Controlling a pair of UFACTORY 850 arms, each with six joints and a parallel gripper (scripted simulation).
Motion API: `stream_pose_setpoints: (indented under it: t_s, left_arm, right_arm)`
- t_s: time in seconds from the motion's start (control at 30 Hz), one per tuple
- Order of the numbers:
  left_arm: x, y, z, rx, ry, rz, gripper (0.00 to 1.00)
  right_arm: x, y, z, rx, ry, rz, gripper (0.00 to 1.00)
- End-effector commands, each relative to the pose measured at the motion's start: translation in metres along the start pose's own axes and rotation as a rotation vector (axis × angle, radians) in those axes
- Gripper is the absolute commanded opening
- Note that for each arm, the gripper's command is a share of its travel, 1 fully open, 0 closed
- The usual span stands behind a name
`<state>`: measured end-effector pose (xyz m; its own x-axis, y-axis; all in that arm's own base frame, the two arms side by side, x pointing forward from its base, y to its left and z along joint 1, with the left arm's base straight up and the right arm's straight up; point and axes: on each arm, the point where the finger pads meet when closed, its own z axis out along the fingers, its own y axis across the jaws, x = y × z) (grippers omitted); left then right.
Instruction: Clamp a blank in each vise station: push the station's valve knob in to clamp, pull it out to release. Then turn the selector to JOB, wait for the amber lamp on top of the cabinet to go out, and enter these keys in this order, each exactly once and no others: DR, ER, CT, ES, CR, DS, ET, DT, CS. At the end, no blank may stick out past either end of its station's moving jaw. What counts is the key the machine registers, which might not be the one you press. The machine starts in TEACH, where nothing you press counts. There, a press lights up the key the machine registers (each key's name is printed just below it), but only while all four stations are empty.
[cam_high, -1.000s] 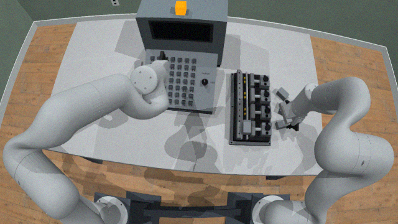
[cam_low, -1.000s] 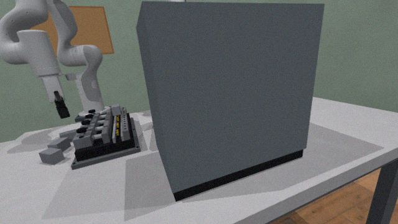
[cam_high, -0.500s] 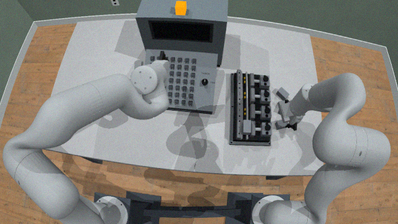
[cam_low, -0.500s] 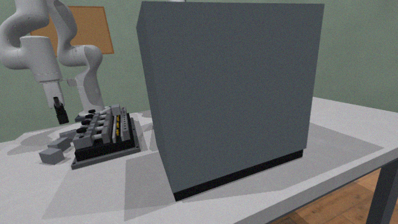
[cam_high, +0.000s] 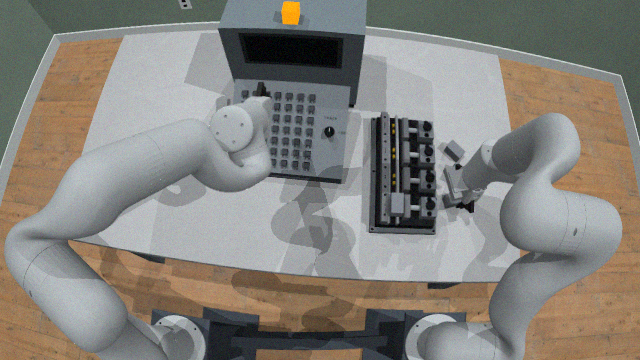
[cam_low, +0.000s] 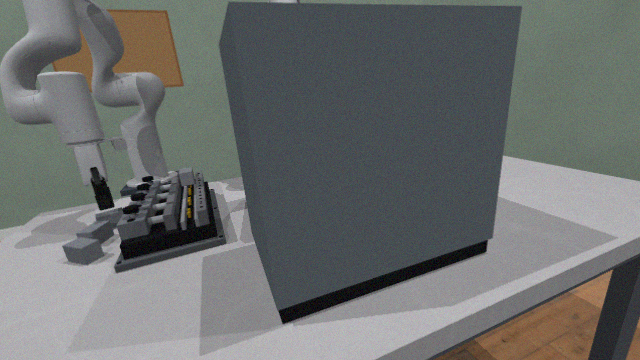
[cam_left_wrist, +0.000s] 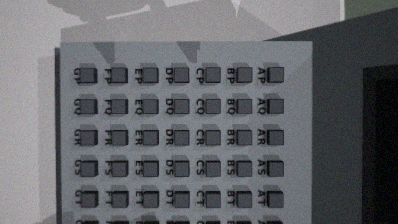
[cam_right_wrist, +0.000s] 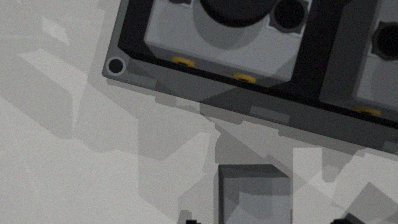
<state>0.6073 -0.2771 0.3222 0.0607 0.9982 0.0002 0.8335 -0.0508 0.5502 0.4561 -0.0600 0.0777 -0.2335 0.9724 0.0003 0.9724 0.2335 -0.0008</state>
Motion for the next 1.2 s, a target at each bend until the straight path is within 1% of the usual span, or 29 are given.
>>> stream_pose_setpoints:
  t_s: [0.0,0.33,0.63,0.9,0.93,1.17]
  left_arm:
    - [0.000,0.001,-0.001,-0.002,-0.001,-0.001,1.00]
    - [0.000,0.001,-0.001,-0.002,-0.001,-0.001,1.00]
    - [0.000,0.001,-0.001,-0.002,-0.001,-0.001,1.00]
    - [0.000,0.001,-0.001,-0.002,-0.001,-0.001,1.00]
    - [0.000,0.001,-0.001,-0.002,-0.001,-0.001,1.00]
    - [0.000,0.001,-0.001,-0.002,-0.001,-0.001,1.00]
  right_arm:
    - [-0.001,0.001,0.010,-0.002,-0.001,0.000,0.69]
    - [-0.001,0.001,0.011,-0.002,-0.001,0.000,0.69]
    - [-0.001,0.001,0.031,-0.002,-0.001,0.000,0.69]
    - [-0.001,0.001,0.033,-0.002,-0.001,0.000,0.69]
    - [-0.001,0.001,0.033,-0.002,-0.001,0.000,0.00]
    - [-0.001,0.001,0.030,-0.002,-0.001,0.000,0.00]
